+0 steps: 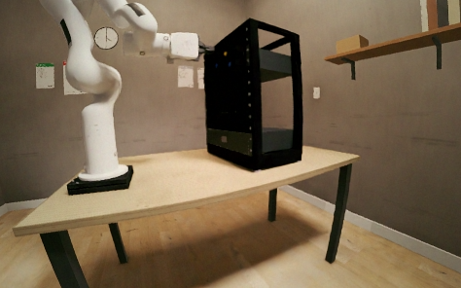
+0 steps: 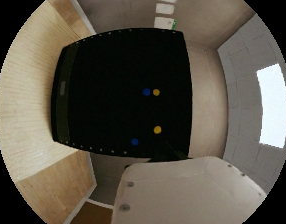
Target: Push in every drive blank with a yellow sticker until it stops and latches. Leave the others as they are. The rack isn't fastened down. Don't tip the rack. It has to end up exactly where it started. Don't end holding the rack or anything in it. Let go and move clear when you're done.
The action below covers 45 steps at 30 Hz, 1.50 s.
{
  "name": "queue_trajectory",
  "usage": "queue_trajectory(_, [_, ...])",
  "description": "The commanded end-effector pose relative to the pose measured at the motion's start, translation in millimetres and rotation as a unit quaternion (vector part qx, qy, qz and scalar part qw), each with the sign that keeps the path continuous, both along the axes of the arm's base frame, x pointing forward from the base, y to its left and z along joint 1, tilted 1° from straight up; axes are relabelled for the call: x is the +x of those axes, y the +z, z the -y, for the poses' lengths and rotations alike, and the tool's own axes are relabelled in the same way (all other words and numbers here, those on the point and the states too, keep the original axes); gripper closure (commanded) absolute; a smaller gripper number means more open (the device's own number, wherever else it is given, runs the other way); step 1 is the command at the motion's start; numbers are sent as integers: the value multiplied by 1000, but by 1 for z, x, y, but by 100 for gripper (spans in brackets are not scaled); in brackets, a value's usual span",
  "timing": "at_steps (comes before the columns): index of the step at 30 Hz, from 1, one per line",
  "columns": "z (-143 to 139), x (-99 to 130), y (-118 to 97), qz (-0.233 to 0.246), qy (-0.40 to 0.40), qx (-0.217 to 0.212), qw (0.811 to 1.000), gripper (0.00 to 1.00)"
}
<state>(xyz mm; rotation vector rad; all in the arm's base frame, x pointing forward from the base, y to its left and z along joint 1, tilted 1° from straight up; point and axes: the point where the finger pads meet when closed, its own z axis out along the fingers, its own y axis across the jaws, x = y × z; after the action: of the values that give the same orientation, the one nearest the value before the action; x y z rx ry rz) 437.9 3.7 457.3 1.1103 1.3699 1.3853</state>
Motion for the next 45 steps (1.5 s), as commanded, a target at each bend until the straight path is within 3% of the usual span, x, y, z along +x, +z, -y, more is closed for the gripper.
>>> queue_trajectory(1, [6, 3, 2, 2, 7, 0, 1000, 100])
queue_trajectory(7, [5, 7, 2, 2, 7, 0, 1000, 100])
queue_trajectory(16, [-5, 50, 2, 2, 7, 0, 1000, 100])
queue_trajectory(45, [-7, 59, 1, 2, 7, 0, 1000, 100])
